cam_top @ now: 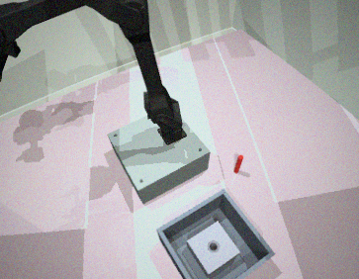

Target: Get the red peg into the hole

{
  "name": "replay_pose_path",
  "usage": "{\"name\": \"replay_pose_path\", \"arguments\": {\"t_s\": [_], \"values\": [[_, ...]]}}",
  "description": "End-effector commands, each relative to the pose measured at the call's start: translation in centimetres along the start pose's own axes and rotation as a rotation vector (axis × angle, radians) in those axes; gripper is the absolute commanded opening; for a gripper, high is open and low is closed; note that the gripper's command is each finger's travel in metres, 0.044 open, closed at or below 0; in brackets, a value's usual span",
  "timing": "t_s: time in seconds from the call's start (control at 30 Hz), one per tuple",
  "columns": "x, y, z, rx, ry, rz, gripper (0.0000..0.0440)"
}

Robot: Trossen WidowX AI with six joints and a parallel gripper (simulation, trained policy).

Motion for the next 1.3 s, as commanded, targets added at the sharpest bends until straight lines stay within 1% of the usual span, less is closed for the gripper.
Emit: {"name": "replay_pose_path", "arguments": {"t_s": [0.0, 0.07, 0.13, 0.37, 0.6, 0.93, 1.27], "values": [[-0.1, -0.1, 0.3, 0.007, 0.006, 0.008, 0.0414], [-0.2, -0.5, 1.2, 0.02, 0.02, 0.033, 0.0432], [-0.6, -1.0, 2.7, 0.034, 0.038, 0.068, 0.044], [-1.8, -3.8, 9.6, 0.051, 0.08, 0.212, 0.044], [-1.3, -7.2, 16.1, 0.094, 0.1, 0.332, 0.044], [1.6, -12.8, 23.7, 0.196, 0.12, 0.457, 0.044], [6.3, -18.9, 29.0, 0.325, 0.136, 0.547, 0.044]]}}
Point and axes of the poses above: the point midway between the two fingers, 35 mm back from their tips, its own x axis back along the fingers, its own z axis across the jaws, y = z × x, the point moved 10 cm from there along x, back along the fingers, and after that the axes turned 11 degrees about -x, right-handed, at the moved point
